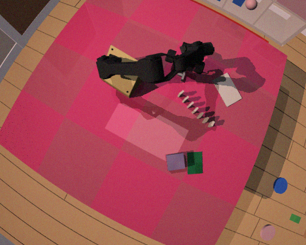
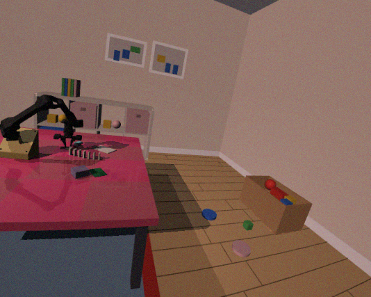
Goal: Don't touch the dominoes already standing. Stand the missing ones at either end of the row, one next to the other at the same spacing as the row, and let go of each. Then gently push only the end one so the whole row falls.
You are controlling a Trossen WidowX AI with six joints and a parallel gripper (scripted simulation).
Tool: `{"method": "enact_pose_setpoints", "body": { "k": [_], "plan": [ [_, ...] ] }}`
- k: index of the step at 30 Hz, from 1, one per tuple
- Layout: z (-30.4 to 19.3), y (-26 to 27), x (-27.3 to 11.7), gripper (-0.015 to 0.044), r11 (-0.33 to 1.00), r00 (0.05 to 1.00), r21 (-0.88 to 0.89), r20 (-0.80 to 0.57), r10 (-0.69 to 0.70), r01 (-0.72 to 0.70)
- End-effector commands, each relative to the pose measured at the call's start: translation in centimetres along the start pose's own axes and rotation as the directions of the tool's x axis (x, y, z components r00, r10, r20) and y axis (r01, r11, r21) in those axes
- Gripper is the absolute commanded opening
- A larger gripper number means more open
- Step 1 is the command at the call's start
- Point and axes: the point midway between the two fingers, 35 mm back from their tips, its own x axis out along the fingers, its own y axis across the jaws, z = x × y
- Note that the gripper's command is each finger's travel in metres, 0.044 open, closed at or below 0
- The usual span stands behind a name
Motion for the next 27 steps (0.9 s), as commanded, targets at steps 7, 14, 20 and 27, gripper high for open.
{"method": "enact_pose_setpoints", "body": {
  "k": [7, 14, 20, 27],
  "plan": [
    [0.0, 0.0, -0.1, 0.0107, 1.0, 1.0, -0.005, -0.004, -0.002, 0.002],
    [0.9, 0.2, -7.1, 0.0107, 1.0, 1.0, -0.006, 0.001, -0.002, 0.002],
    [1.9, 0.4, -14.4, 0.0107, 1.0, 1.0, -0.007, 0.005, -0.001, 0.002],
    [1.8, 0.4, -16.2, 0.0107, 1.0, 1.0, 0.002, 0.007, -0.002, 0.002]
  ]
}}
